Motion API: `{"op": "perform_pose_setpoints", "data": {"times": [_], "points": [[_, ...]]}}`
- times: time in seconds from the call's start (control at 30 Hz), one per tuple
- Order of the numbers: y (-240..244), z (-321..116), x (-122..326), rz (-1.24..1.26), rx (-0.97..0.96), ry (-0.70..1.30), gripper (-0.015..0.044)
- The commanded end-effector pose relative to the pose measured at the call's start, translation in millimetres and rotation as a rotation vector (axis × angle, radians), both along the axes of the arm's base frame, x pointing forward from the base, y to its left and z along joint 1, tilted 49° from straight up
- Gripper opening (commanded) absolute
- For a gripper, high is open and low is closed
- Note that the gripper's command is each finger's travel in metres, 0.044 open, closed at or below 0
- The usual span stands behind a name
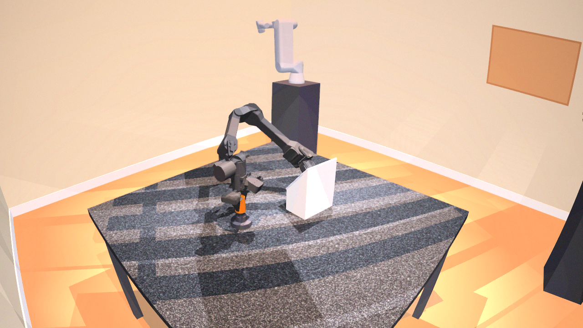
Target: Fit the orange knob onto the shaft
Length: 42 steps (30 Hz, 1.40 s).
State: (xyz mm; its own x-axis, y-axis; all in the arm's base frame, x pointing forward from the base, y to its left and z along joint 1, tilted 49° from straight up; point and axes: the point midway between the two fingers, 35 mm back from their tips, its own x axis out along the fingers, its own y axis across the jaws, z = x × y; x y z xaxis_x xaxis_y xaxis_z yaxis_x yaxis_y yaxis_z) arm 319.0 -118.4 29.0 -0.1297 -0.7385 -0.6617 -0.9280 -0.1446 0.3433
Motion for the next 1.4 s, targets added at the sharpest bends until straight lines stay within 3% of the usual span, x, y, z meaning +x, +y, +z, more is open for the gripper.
{"op": "perform_pose_setpoints", "data": {"times": [0.0,1.2,1.37], "points": [[0.7,0.0,1.6,0.054,0.009,0.055,0.0],[1.3,1.3,0.5,0.054,0.009,0.055,0.0],[1.4,1.2,1.1,0.137,0.025,0.147,0.0]]}}
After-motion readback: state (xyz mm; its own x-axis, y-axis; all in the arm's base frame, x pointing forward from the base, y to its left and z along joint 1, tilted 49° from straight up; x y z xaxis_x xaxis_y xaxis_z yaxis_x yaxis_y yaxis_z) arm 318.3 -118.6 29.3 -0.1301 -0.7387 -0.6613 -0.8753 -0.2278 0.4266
